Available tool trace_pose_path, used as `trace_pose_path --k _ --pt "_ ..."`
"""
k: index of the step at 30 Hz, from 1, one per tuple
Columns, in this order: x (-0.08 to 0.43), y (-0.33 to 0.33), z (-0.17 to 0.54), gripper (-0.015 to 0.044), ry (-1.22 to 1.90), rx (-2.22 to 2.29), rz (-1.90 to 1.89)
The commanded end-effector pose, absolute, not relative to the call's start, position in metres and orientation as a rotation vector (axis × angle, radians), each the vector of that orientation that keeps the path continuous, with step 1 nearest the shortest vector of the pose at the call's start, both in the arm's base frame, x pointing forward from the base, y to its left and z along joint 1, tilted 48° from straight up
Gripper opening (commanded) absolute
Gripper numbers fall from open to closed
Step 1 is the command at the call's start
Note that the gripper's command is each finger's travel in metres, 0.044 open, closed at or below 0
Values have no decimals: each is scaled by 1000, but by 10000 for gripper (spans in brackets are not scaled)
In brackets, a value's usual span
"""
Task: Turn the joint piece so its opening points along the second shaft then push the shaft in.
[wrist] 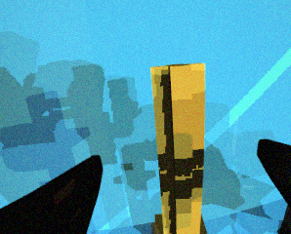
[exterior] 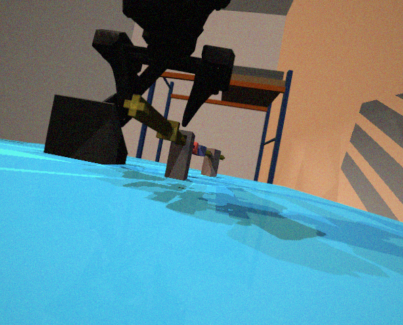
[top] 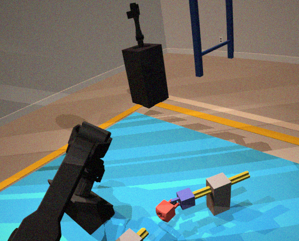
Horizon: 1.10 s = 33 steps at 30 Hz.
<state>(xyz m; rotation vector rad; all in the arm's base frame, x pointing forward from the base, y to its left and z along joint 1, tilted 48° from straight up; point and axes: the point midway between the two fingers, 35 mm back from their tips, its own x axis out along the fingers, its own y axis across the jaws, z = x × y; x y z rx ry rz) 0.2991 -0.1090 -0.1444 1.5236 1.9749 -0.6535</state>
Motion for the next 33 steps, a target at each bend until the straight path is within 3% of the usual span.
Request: trace_pose_path --k 1,21,33 --pt "298 -106 -147 440 1979 1537 -668" --pt "293 -85 -167 440 1980 1539 -666" --pt "293 -85 -167 125 1980 1539 -666"
